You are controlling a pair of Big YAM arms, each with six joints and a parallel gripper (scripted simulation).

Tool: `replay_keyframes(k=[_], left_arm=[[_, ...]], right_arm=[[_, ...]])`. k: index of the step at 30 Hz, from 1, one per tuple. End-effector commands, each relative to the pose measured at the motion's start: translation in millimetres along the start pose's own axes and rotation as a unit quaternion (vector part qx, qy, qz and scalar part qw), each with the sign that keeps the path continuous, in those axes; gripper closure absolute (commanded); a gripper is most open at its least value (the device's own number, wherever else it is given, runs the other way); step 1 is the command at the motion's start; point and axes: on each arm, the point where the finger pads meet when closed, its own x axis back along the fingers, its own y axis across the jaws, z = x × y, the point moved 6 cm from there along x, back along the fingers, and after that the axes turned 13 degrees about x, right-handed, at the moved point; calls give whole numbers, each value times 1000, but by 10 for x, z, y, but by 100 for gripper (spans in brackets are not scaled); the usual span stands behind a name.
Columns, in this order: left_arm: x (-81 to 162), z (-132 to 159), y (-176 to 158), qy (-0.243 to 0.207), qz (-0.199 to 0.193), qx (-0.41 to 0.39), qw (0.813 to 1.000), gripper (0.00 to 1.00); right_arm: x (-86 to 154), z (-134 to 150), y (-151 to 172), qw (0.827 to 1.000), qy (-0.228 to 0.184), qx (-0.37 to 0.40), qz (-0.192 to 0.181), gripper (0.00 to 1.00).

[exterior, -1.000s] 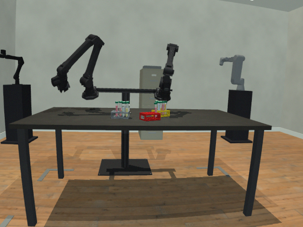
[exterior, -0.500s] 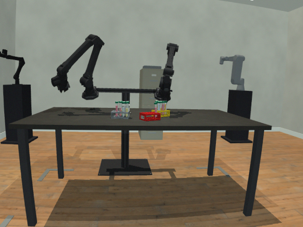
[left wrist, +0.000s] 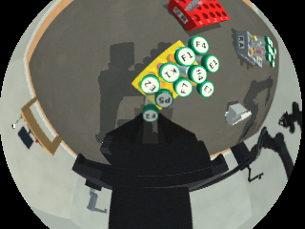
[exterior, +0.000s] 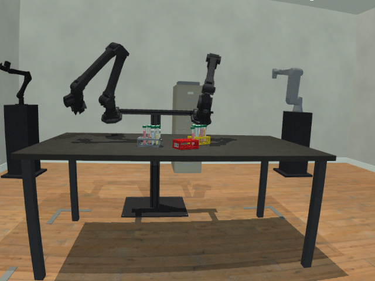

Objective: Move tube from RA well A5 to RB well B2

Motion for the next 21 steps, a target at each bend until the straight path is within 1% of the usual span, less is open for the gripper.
replay_keyframes(k=[1,13,15,17,19,21], left_arm=[[-22,9,13,0,0,2,1000,100],[-22,9,13,0,0,2,1000,100],[14,33,15,2,0,1,1000,100],[79,-44,-4,-7,3,3,1000,100],[79,-44,-4,-7,3,3,1000,100],[162,-151,-33,-17,7,4,1000,100]], right_arm=[[54,-35,56,1000,0,-5,-8,70],[54,-35,56,1000,0,-5,-8,70],[54,-35,56,1000,0,-5,-8,70],[54,-35,56,1000,0,-5,-8,70],[54,-35,56,1000,0,-5,-8,70],[54,-35,56,1000,0,-5,-8,70]])
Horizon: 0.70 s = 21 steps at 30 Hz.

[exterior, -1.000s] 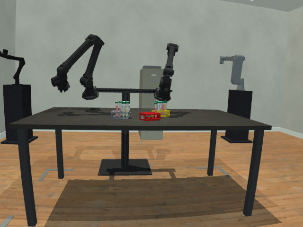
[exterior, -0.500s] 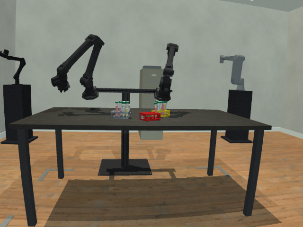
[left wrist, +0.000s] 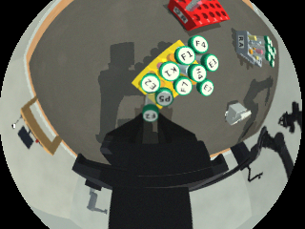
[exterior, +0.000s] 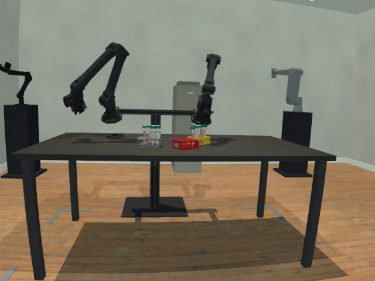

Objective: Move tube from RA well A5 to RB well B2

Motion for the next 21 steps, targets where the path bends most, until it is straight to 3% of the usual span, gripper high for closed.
replay_keyframes(k=[1,21], left_arm=[[175,-190,-45,-21,8,4,1000,100],[312,-251,-51,-24,8,5,1000,100]], right_arm=[[54,-35,56,1000,0,-5,-8,70],[54,-35,56,1000,0,-5,-8,70]])
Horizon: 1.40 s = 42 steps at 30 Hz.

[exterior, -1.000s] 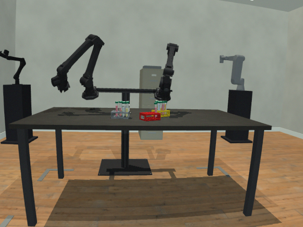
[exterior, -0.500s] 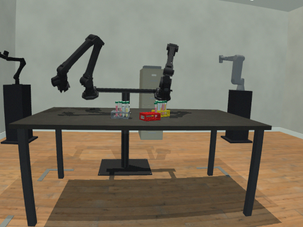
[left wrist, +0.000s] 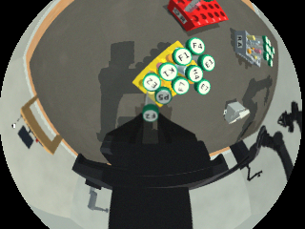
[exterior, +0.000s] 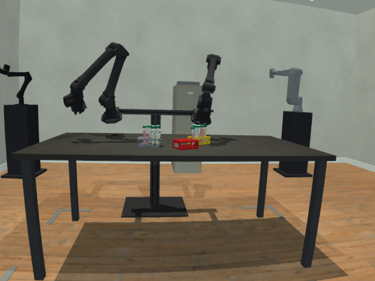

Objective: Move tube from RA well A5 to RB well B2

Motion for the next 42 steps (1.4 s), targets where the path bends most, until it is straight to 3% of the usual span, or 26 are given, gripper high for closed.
replay_keyframes(k=[1,42], left_arm=[[235,-238,-49,-29,8,4,1000,100],[230,-262,-31,-25,5,0,1000,100]], right_arm=[[54,-35,56,1000,0,-5,-8,70],[54,-35,56,1000,0,-5,-8,70]])
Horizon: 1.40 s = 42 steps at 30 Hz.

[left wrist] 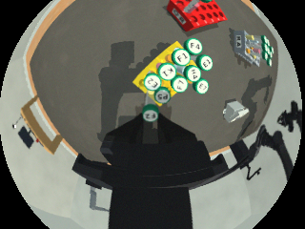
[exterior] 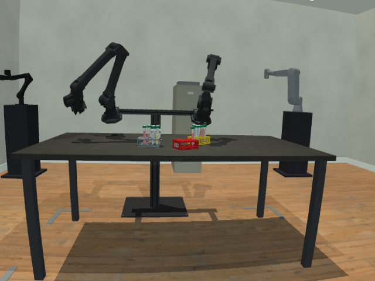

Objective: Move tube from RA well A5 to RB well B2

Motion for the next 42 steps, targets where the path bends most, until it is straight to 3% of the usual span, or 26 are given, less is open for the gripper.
replay_keyframes(k=[1,42], left_arm=[[182,-254,-25,-26,5,1,1000,100],[194,-308,-79,-35,10,8,999,100]], right_arm=[[54,-35,56,1000,0,-5,-8,70],[54,-35,56,1000,0,-5,-8,70]])
